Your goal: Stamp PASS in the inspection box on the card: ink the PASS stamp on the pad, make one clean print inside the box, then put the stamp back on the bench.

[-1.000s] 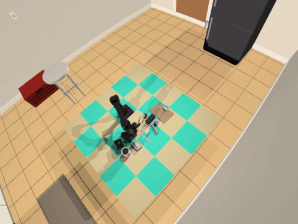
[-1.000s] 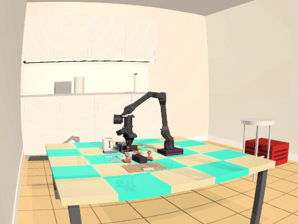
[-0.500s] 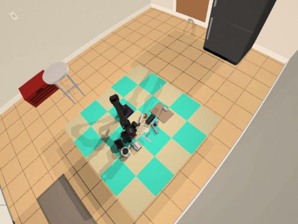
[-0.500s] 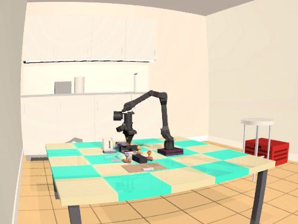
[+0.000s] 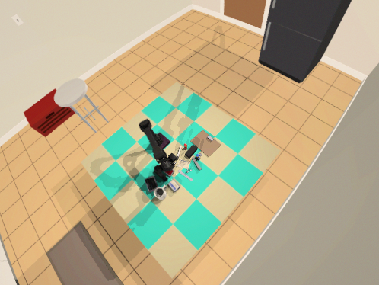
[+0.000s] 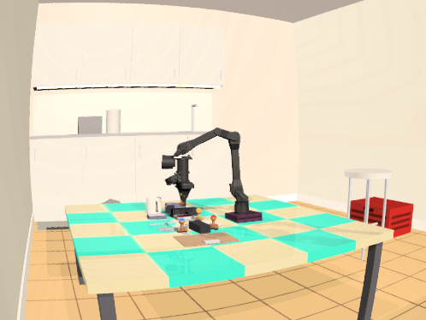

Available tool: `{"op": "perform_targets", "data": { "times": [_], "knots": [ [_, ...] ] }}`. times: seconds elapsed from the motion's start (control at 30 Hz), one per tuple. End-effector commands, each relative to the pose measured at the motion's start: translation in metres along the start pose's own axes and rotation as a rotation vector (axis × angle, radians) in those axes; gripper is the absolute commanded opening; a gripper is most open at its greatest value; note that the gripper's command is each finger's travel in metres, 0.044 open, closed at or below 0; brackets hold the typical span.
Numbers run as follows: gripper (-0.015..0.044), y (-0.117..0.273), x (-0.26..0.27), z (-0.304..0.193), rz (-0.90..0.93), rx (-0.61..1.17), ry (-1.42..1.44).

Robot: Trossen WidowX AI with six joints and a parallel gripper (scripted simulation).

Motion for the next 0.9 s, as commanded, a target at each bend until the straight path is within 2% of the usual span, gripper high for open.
{"op": "perform_targets", "data": {
  "times": [0.0, 0.87],
  "knots": [
    [0.0000, 0.000, 0.016, 0.005, 0.001, 0.003, -0.063],
    [0.0000, 0.001, 0.132, 0.009, 0.009, 0.005, -0.565]
  ]
}}
Point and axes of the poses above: the point midway between the two fingers, 35 mm back from their tips, its own y axis back along the fingers, its own x axis across the jaws, z = x × y, the point moved 7 cm from there along y, back along the fingers, and after that the axes turned 12 degrees about -y, right-handed, at the moved point
